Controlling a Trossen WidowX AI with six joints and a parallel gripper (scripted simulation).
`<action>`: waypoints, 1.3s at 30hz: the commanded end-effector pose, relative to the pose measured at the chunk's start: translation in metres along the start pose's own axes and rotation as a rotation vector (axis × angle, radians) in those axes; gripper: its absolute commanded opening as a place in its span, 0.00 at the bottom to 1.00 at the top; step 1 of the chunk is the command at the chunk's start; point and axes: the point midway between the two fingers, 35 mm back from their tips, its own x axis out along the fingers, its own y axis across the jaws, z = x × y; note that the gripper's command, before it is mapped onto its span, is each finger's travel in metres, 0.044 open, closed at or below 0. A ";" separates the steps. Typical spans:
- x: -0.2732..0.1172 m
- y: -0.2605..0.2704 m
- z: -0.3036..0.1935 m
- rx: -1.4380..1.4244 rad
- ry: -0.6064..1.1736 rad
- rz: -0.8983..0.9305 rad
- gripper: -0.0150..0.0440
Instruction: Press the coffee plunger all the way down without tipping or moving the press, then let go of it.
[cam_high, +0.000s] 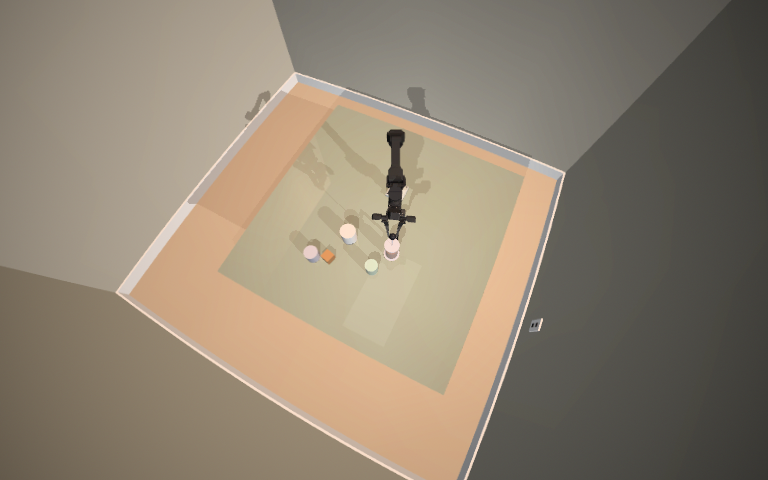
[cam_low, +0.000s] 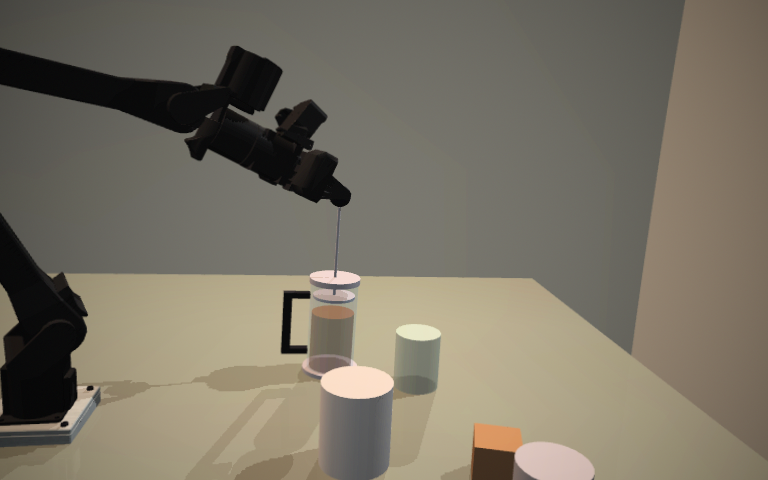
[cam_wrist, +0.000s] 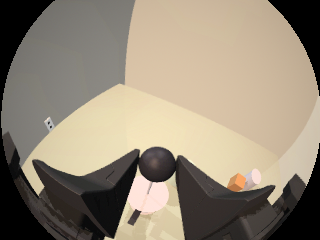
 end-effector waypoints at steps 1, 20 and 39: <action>0.011 0.000 -0.022 -0.005 0.051 0.002 0.47; 0.028 0.000 -0.049 -0.006 0.051 0.002 0.47; 0.045 0.000 -0.075 -0.006 0.050 0.002 0.47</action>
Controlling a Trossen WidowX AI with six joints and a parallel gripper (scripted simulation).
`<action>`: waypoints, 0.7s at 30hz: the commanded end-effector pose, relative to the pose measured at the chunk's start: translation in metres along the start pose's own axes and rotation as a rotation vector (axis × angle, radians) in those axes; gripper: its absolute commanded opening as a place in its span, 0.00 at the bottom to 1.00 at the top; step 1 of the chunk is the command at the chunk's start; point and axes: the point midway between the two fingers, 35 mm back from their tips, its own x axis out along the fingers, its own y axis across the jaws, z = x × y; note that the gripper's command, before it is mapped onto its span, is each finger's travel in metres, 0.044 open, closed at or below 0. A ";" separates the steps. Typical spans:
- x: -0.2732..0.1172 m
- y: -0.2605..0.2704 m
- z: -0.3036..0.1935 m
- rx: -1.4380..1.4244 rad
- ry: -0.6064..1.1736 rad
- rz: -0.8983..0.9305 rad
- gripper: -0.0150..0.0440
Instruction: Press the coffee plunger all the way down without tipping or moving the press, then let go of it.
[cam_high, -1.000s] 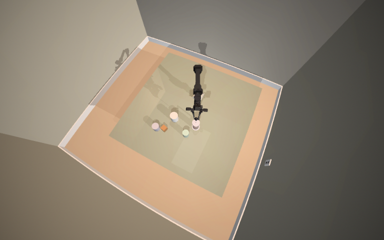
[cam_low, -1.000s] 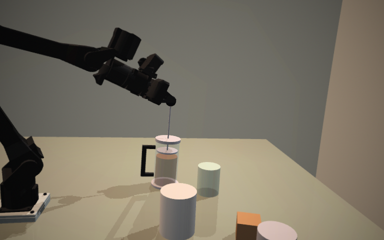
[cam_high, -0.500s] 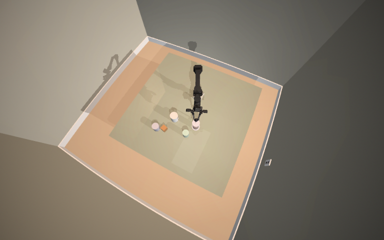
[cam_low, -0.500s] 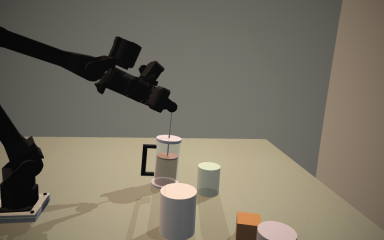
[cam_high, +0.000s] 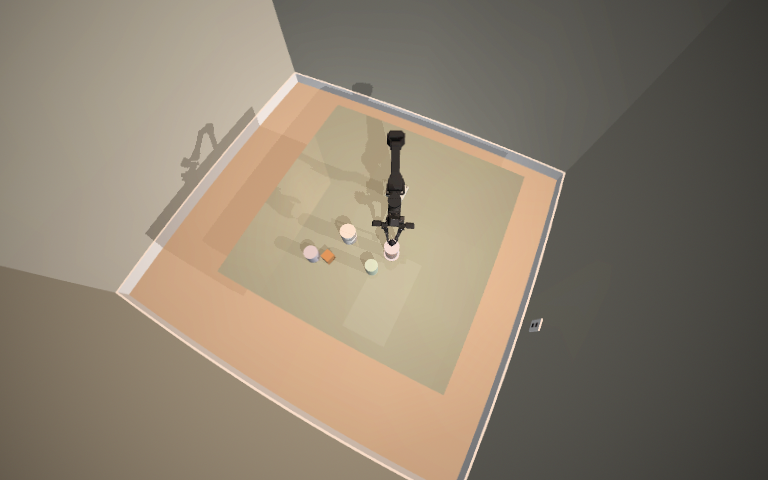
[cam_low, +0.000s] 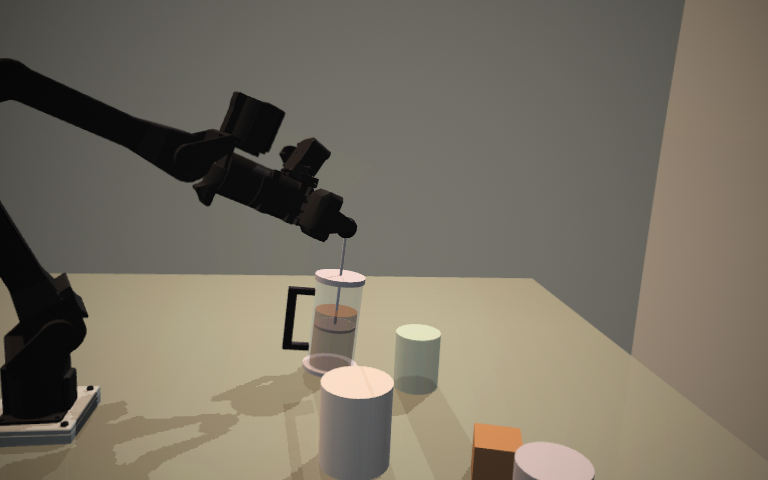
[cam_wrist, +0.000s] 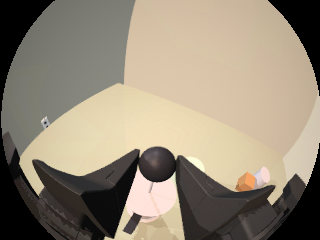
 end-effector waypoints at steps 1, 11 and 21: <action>0.013 0.000 -0.037 -0.008 0.094 0.001 0.47; 0.020 0.000 -0.037 -0.008 0.094 0.001 0.47; 0.022 0.000 -0.034 -0.008 0.094 0.001 0.47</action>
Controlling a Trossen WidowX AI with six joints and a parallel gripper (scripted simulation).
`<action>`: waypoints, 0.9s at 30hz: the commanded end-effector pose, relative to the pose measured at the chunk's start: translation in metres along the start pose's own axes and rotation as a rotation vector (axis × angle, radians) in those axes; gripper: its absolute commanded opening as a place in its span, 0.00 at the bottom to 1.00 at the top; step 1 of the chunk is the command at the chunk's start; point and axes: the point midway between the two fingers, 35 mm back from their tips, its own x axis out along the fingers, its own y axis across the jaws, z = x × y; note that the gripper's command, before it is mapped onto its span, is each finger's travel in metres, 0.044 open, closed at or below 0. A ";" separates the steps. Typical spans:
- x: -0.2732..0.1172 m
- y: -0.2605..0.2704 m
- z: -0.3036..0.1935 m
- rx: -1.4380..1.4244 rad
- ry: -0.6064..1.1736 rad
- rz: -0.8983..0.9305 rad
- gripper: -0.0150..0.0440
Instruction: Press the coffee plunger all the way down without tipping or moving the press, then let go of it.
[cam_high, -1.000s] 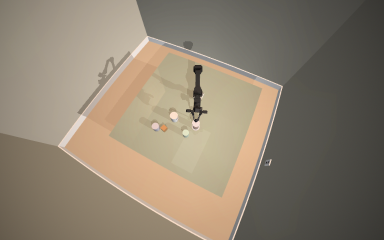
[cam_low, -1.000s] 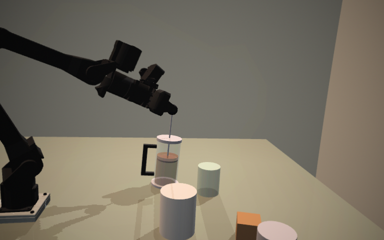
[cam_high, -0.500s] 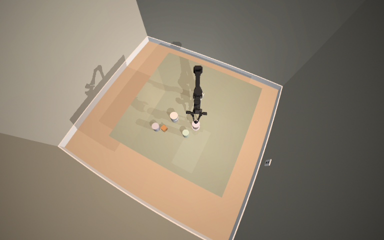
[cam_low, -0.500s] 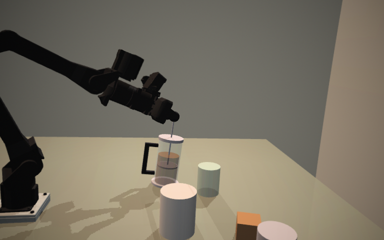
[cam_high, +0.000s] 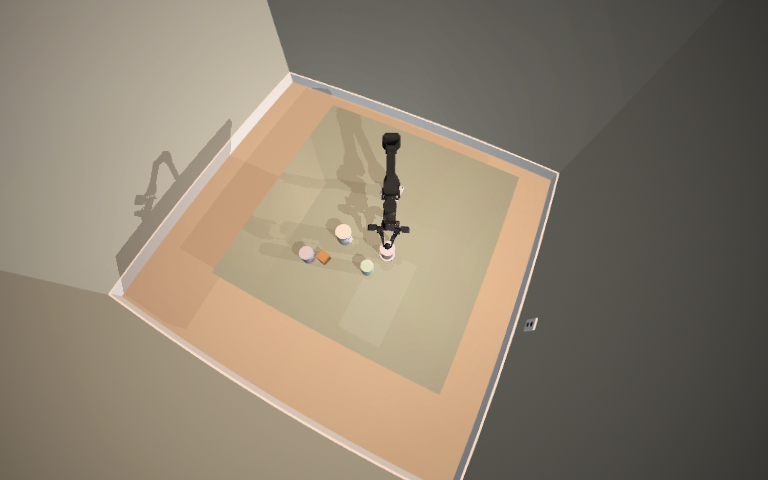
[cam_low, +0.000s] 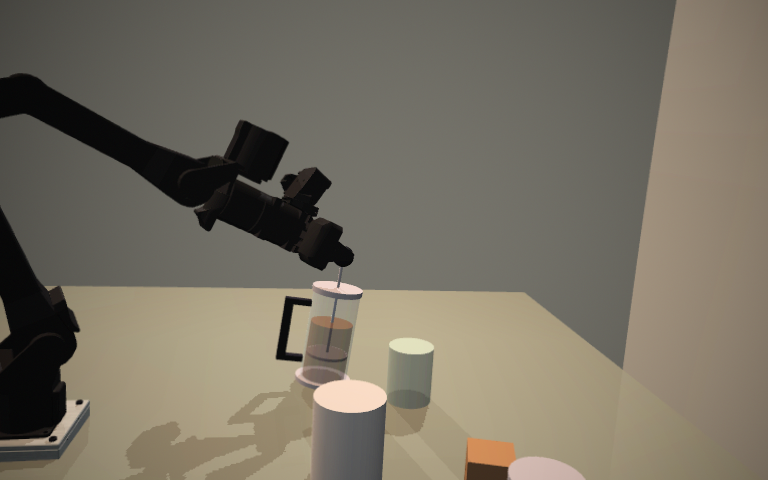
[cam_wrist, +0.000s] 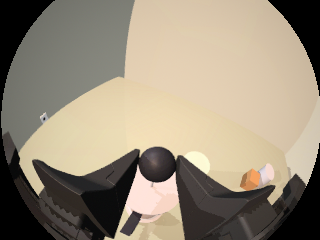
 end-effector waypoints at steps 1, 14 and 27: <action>0.007 0.000 -0.018 -0.008 0.062 0.001 0.47; 0.009 0.000 -0.015 -0.008 0.062 0.001 0.47; 0.010 0.000 -0.014 -0.008 0.062 0.001 0.47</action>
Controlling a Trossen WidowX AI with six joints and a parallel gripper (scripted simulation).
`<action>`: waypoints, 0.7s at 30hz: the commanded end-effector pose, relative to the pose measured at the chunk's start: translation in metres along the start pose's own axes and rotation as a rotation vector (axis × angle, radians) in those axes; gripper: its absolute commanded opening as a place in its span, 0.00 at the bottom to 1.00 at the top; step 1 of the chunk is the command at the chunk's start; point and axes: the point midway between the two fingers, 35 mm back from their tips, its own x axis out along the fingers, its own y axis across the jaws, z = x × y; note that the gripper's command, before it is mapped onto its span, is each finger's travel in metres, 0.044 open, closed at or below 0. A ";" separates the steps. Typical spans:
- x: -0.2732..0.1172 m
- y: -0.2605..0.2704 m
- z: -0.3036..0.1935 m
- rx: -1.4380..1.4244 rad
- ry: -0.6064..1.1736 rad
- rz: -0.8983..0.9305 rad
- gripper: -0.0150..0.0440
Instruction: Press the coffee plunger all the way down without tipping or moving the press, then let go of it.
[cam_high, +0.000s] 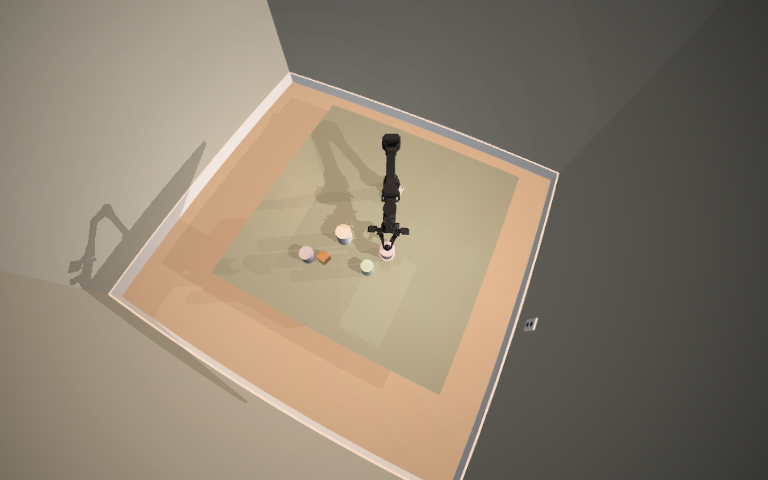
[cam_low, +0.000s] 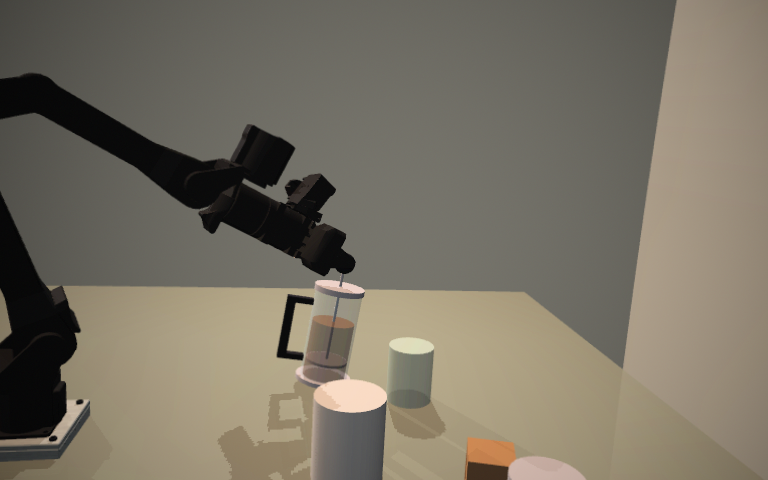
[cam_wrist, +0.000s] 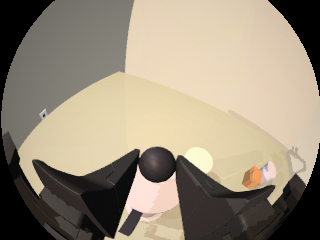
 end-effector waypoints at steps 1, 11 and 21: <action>0.004 0.000 -0.008 -0.006 0.030 0.001 0.47; 0.005 0.000 -0.007 -0.006 0.030 0.001 0.47; 0.005 0.000 -0.006 -0.006 0.030 0.001 0.47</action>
